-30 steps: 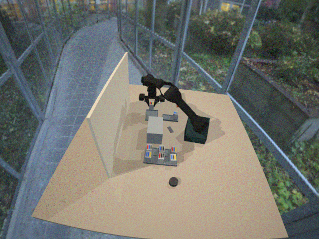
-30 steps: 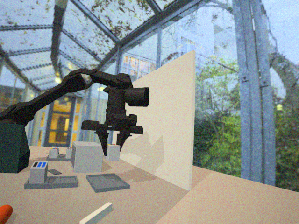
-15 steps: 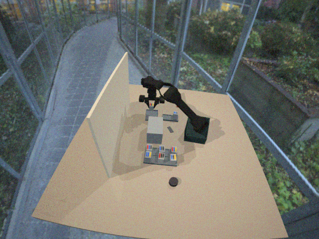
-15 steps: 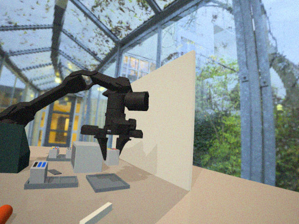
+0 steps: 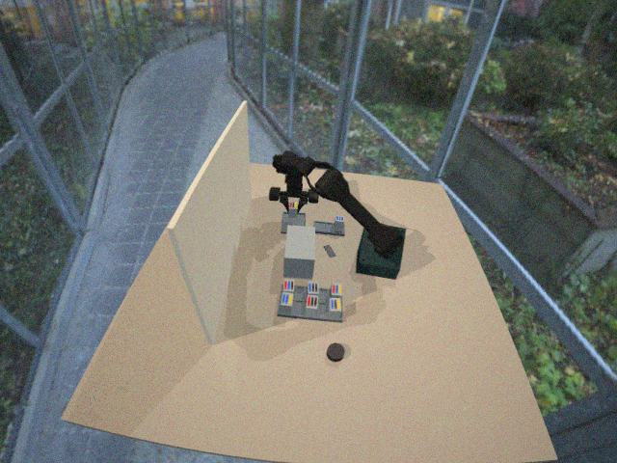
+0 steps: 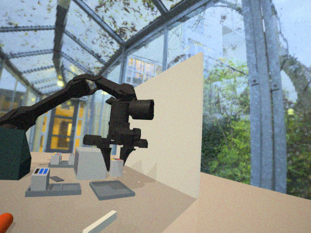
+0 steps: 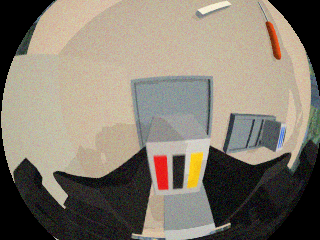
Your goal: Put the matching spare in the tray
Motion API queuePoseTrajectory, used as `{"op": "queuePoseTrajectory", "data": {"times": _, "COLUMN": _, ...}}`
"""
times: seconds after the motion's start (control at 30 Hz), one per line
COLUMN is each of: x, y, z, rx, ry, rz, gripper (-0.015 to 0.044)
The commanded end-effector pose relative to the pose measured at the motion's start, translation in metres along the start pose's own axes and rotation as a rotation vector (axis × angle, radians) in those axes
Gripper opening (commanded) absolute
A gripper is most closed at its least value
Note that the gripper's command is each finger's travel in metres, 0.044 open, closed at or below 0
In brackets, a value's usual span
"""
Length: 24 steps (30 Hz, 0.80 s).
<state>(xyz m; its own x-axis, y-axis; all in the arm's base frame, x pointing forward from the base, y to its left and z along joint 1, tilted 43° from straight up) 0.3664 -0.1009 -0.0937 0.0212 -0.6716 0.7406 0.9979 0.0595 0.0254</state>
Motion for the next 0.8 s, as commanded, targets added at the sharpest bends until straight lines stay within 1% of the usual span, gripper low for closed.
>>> {"op": "queuePoseTrajectory", "data": {"times": 0.0, "x": -0.003, "y": -0.001, "z": 0.0, "rx": -0.007, "ry": 0.004, "rz": -0.003, "gripper": 0.0}}
{"op": "queuePoseTrajectory", "data": {"times": 0.77, "x": -0.023, "y": -0.003, "z": 0.002, "rx": -0.007, "ry": 0.007, "rz": -0.002, "gripper": 0.0}}
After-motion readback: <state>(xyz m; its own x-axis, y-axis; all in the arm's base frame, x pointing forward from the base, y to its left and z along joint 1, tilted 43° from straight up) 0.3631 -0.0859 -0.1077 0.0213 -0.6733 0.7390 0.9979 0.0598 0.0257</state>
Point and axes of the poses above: the point midway between the two fingers, 35 mm back from their tips, its own x axis back along the fingers, its own y axis across the jaws, z = x × y, the point moved 2 cm from there along x, back along the fingers, and after that the axes turned 9 degrees about -x, right-handed, at the moved point
